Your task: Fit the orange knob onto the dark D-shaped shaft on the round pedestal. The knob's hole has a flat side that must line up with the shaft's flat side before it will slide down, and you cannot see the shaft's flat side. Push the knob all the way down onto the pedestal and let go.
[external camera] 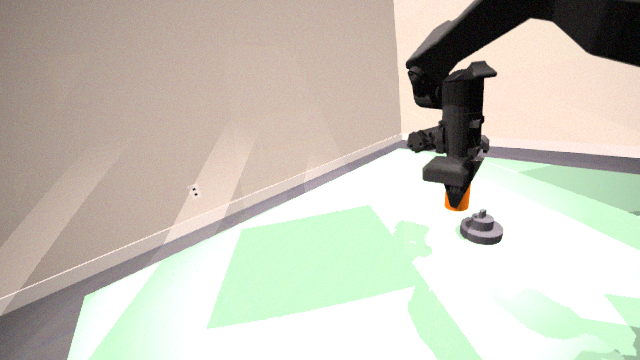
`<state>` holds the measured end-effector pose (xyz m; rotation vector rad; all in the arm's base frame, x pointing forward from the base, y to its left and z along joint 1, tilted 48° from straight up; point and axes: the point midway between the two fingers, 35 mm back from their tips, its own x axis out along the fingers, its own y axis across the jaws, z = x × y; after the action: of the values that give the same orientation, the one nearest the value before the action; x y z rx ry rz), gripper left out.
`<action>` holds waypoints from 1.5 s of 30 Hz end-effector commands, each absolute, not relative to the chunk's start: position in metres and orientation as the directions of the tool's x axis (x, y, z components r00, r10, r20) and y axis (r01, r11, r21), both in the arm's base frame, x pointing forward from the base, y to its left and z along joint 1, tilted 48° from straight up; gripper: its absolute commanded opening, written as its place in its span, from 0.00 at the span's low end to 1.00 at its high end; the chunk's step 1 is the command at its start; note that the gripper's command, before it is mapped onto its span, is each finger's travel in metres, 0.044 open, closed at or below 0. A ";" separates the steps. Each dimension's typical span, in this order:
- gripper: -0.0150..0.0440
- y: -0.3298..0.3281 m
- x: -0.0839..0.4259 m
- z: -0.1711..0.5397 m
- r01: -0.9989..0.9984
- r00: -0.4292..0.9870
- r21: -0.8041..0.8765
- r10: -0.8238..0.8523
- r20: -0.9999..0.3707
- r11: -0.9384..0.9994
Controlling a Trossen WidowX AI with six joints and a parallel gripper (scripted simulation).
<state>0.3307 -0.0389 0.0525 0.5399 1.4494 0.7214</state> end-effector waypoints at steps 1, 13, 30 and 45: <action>0.25 -0.047 0.330 0.043 -0.115 -0.017 0.718 0.721 -0.692 0.686; 0.25 -0.066 0.324 0.009 -0.119 -0.018 0.719 0.723 -0.691 0.684; 0.25 -0.090 0.310 -0.039 -0.126 -0.020 0.724 0.728 -0.685 0.678; 0.25 -0.073 0.308 -0.061 -0.127 -0.020 0.726 0.730 -0.683 0.676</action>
<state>0.3076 -0.0741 -0.0584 0.5323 1.4452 0.7421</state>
